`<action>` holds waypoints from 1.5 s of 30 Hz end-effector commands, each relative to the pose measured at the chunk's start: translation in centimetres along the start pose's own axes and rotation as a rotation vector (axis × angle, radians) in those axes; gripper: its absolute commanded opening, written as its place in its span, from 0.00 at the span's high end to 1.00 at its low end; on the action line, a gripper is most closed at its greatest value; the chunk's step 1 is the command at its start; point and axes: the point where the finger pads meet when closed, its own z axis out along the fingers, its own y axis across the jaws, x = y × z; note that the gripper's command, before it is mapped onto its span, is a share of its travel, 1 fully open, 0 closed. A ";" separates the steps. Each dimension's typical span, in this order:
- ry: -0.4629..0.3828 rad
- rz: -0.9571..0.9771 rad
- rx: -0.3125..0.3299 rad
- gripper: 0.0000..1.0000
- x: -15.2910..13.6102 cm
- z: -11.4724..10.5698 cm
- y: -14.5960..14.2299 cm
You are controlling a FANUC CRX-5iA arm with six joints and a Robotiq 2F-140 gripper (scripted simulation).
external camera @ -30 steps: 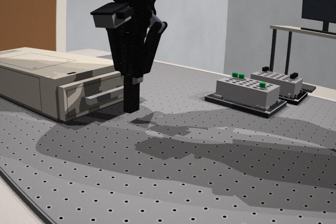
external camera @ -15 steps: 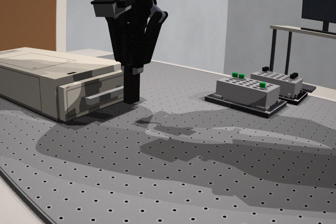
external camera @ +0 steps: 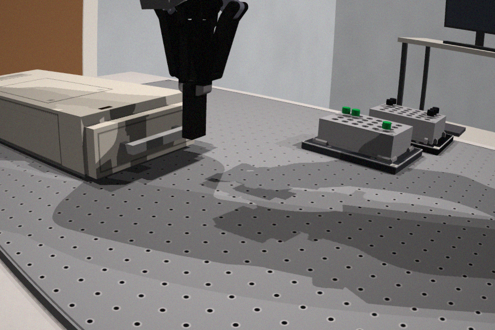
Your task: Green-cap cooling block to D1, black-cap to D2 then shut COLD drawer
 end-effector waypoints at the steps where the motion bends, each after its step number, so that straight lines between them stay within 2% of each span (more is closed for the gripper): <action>1: 0.000 0.000 -0.001 0.90 0.0 -0.4 0.1; 45: 0.000 0.000 -0.001 0.90 0.0 -5.5 0.1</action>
